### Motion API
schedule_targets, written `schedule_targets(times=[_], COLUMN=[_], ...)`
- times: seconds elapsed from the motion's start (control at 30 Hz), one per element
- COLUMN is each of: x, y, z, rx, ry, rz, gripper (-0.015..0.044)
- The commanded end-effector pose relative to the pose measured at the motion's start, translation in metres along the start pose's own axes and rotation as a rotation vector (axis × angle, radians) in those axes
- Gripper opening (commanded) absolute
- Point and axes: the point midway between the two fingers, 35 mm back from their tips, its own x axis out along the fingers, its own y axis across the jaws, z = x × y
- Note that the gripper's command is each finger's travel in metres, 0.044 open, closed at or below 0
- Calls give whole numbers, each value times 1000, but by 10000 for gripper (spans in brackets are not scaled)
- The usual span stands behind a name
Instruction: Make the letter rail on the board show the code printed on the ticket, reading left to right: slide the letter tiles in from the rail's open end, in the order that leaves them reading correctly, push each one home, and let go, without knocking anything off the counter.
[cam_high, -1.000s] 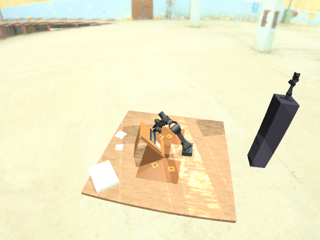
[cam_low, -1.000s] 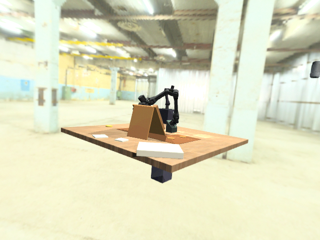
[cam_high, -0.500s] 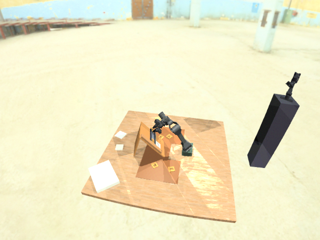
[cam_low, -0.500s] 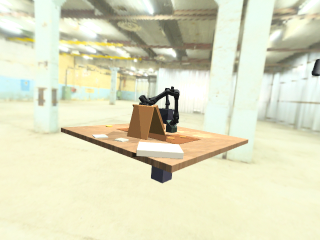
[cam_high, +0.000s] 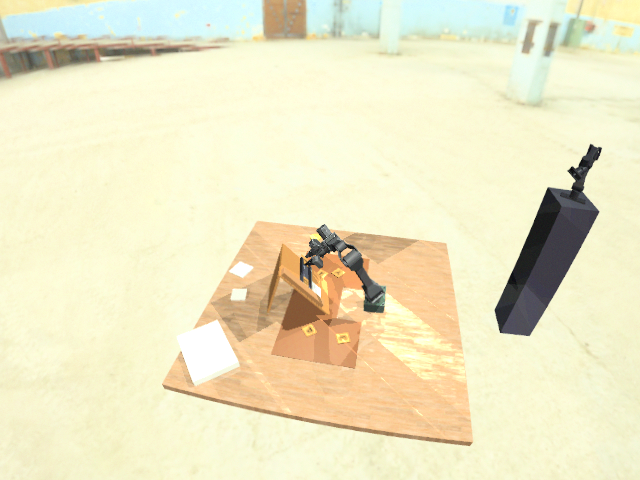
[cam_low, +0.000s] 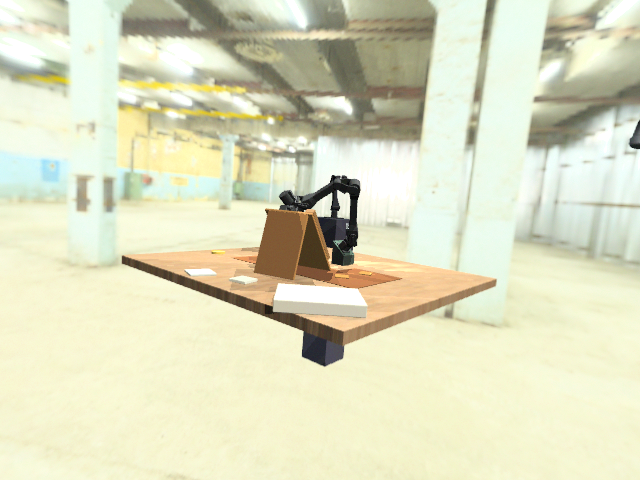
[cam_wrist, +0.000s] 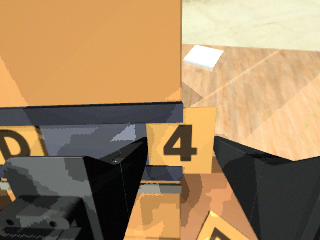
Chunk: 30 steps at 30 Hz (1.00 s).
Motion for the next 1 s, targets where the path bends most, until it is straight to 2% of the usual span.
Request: schedule_targets(times=[0.0,0.97], x=[-1,0], y=[4,15], z=[0,-1], rx=[2,2], ry=[1,1], rz=[-2,-2], gripper=[0,0])
